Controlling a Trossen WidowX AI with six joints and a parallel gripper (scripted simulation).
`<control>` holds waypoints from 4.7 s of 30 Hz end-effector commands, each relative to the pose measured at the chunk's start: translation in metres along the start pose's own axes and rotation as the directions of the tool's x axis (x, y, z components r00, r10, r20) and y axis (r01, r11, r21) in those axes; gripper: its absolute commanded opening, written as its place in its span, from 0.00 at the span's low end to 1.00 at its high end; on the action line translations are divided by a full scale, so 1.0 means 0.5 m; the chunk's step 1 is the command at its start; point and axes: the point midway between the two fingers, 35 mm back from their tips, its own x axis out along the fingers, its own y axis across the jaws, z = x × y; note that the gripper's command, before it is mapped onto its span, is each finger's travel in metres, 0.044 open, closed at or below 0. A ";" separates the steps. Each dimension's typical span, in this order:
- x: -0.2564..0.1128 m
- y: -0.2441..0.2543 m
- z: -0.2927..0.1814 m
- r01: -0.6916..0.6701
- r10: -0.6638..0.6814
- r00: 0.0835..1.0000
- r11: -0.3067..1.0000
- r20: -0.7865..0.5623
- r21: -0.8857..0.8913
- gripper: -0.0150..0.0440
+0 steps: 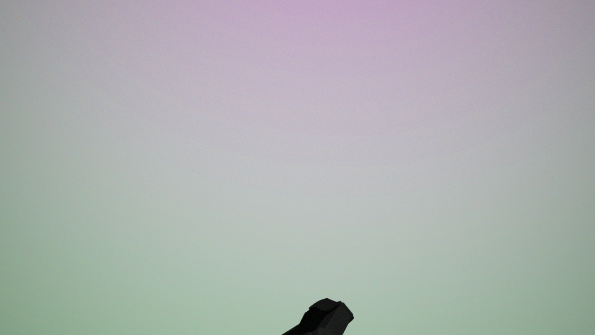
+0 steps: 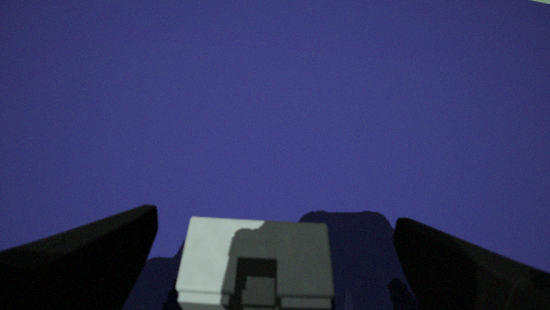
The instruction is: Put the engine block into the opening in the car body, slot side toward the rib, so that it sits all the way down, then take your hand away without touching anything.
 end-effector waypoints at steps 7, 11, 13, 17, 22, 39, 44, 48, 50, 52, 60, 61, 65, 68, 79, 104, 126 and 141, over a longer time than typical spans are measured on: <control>-0.076 0.008 0.019 -0.012 0.012 1.000 1.000 -0.006 -0.005 1.00; -0.071 0.006 0.018 -0.012 0.012 1.000 1.000 -0.001 -0.001 1.00; -0.071 0.006 0.018 -0.012 0.012 1.000 1.000 -0.001 -0.001 1.00; -0.071 0.006 0.018 -0.012 0.012 1.000 1.000 -0.001 -0.001 1.00; -0.071 0.006 0.018 -0.012 0.012 1.000 1.000 -0.001 -0.001 1.00; -0.074 0.014 0.055 -0.055 -0.007 0.991 0.889 -0.133 -0.455 1.00; -0.068 0.012 0.059 -0.085 -0.028 0.983 0.802 -0.180 -0.592 1.00; -0.065 0.011 0.061 -0.121 -0.044 0.975 0.716 -0.218 -0.687 1.00; -0.063 0.010 0.062 -0.143 -0.051 0.970 0.670 -0.237 -0.729 1.00; -0.062 0.009 0.064 -0.166 -0.058 0.965 0.620 -0.256 -0.767 1.00; -0.058 0.007 0.068 -0.275 -0.082 0.939 0.399 -0.333 -0.875 1.00; -0.057 0.007 0.069 -0.289 -0.085 0.936 0.370 -0.342 -0.883 1.00; -0.056 0.005 0.072 -0.348 -0.094 0.920 0.249 -0.380 -0.904 1.00; -0.055 0.005 0.074 -0.391 -0.100 0.907 0.157 -0.409 -0.907 1.00; -0.054 0.002 0.082 -0.524 -0.111 0.852 -0.185 -0.512 -0.831 1.00; -0.062 0.003 0.112 -0.454 -0.074 0.688 -0.820 -0.722 -0.349 1.00; -0.077 0.006 0.142 0.002 0.003 0.535 -1.000 -0.845 -0.002 1.00; -0.026 0.014 0.103 0.003 0.003 0.535 -1.000 -0.845 -0.002 1.00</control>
